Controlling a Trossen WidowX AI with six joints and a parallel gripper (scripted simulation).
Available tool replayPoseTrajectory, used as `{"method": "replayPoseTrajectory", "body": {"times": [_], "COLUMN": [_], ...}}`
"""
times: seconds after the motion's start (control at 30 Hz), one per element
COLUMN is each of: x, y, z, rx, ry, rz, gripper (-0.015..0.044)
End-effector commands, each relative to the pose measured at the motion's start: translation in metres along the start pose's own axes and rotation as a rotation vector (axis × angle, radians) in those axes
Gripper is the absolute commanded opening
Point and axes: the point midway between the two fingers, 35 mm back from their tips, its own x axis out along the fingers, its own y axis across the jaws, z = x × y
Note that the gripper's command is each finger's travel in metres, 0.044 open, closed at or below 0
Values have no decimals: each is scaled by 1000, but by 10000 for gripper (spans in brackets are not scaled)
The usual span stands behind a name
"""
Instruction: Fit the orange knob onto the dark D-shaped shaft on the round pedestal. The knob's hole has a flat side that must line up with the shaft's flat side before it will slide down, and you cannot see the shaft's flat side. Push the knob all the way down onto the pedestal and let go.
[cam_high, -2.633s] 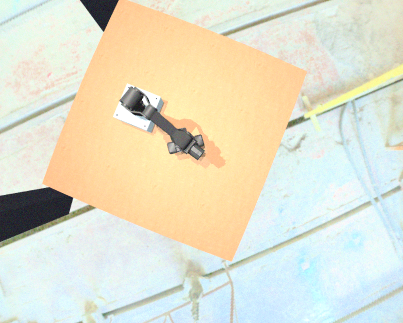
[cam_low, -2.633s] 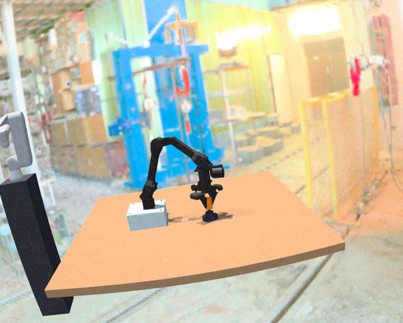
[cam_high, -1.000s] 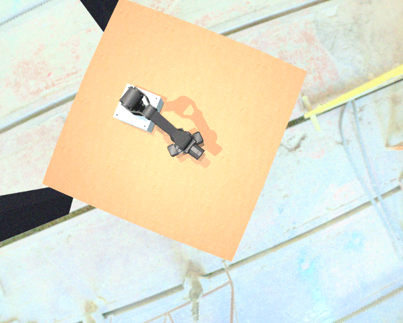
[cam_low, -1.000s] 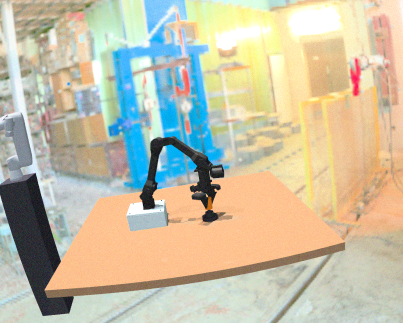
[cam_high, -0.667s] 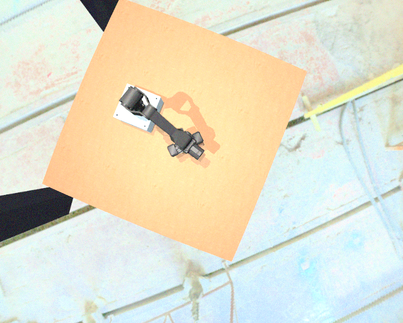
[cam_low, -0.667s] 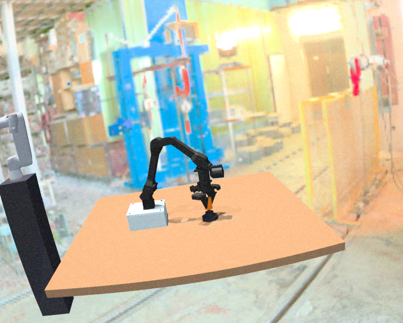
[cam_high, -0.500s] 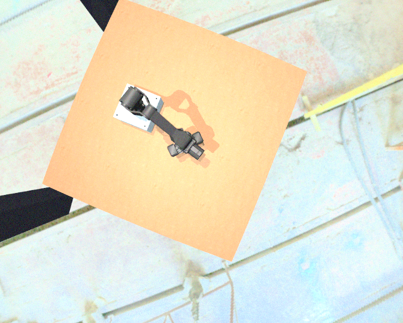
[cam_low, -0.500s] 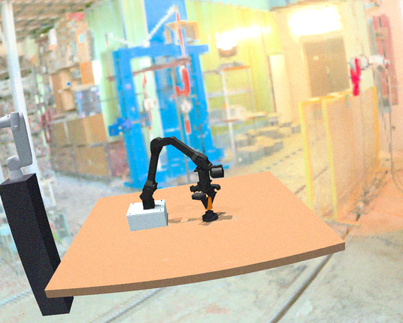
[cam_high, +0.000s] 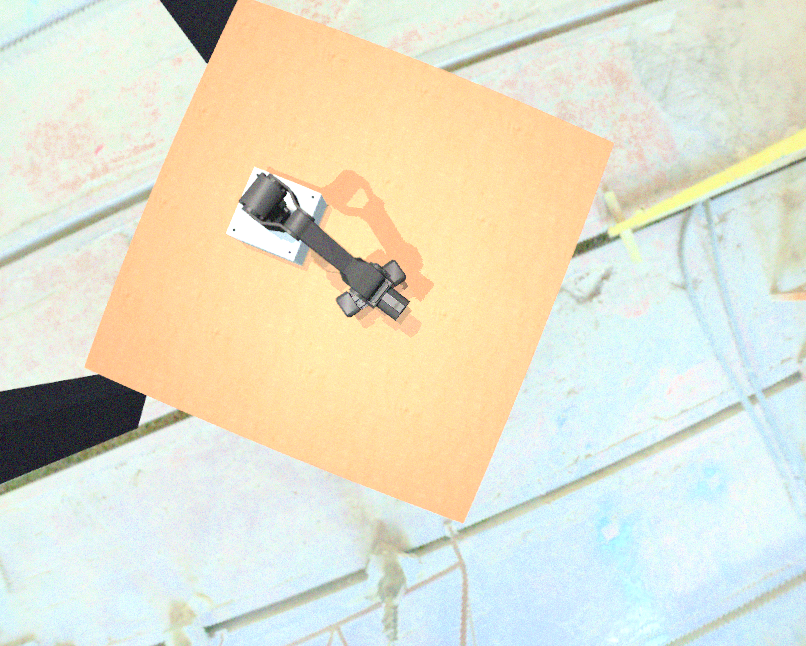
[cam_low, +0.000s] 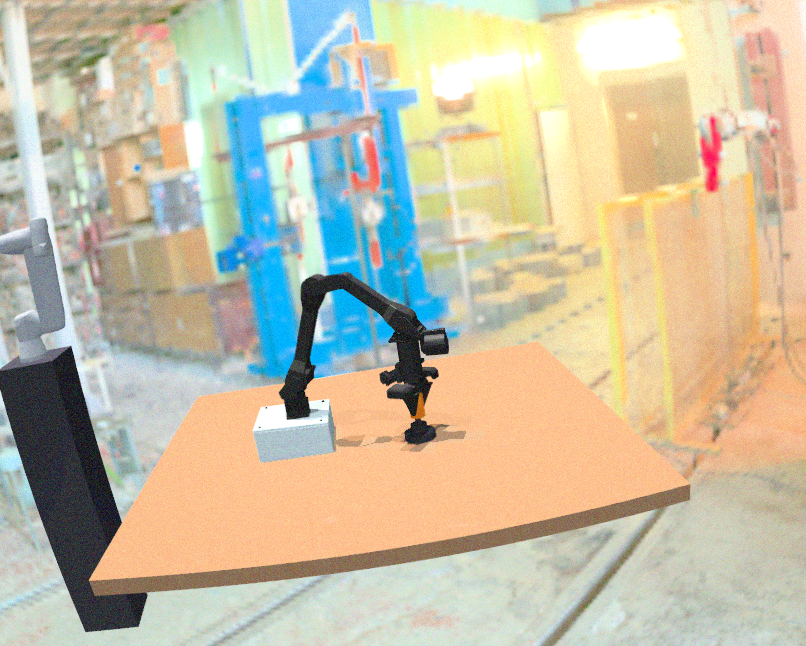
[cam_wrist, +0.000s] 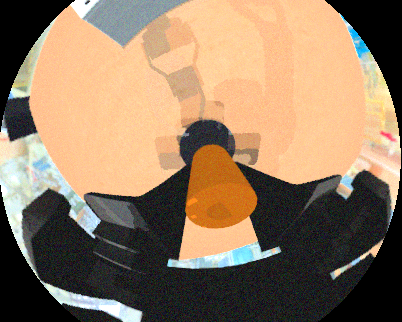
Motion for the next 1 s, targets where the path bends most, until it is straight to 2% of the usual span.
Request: {"method": "replayPoseTrajectory", "body": {"times": [0.0,0.97], "x": [-1,4], "y": [-1,0], "z": [-2,0], "rx": [-73,-73], "ry": [5,5], "rz": [-4,-3], "gripper": [0,0]}}
